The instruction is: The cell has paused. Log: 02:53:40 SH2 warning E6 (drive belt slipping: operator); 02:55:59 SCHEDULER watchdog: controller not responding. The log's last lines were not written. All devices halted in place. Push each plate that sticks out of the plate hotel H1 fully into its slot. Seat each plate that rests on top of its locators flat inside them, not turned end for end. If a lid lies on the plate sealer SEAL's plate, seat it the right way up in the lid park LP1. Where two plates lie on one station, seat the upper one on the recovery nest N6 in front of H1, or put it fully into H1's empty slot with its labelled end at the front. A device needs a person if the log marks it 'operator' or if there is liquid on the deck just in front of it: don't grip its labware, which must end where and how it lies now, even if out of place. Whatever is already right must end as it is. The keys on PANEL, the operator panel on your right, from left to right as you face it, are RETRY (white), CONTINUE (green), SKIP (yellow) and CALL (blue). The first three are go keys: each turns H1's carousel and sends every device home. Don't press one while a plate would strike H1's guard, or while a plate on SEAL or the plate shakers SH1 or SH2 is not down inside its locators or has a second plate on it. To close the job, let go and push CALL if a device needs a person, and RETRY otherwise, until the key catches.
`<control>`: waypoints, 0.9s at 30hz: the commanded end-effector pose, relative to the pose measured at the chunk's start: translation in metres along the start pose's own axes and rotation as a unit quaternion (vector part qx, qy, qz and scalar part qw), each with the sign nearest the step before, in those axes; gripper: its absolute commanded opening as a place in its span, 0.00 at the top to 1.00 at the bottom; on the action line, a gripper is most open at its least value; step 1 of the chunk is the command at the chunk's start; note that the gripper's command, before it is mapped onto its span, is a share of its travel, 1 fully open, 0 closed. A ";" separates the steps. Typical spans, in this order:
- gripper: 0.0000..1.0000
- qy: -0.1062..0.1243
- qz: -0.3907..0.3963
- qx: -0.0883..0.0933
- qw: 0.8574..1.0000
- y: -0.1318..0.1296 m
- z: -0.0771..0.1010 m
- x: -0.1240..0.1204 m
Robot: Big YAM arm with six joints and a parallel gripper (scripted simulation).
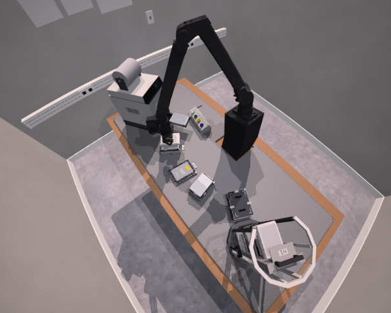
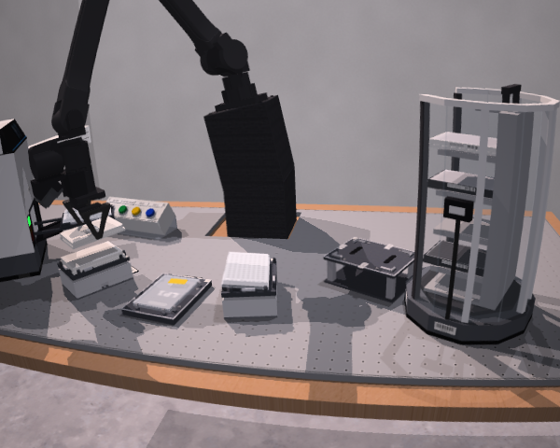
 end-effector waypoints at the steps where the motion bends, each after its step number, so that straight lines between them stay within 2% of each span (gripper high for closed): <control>1: 0.16 -0.025 0.000 0.003 1.000 0.006 0.030 0.013; 12: 0.16 -0.023 0.000 0.002 1.000 0.005 0.058 0.009; 15: 0.16 -0.028 -0.001 0.003 1.000 0.006 0.069 0.014; 21: 0.16 -0.023 0.000 0.002 1.000 0.005 0.077 0.008; 27: 0.16 -0.028 -0.001 0.003 1.000 0.006 0.095 0.012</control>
Point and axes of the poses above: the point where the finger pads meet when closed, its own z axis back along the fingers, its own y axis across the jaws, x = y × z, the point moved 6 cm from there along z, back along the fingers, and after that the axes turned 7 degrees about -z, right-handed, at the moved point
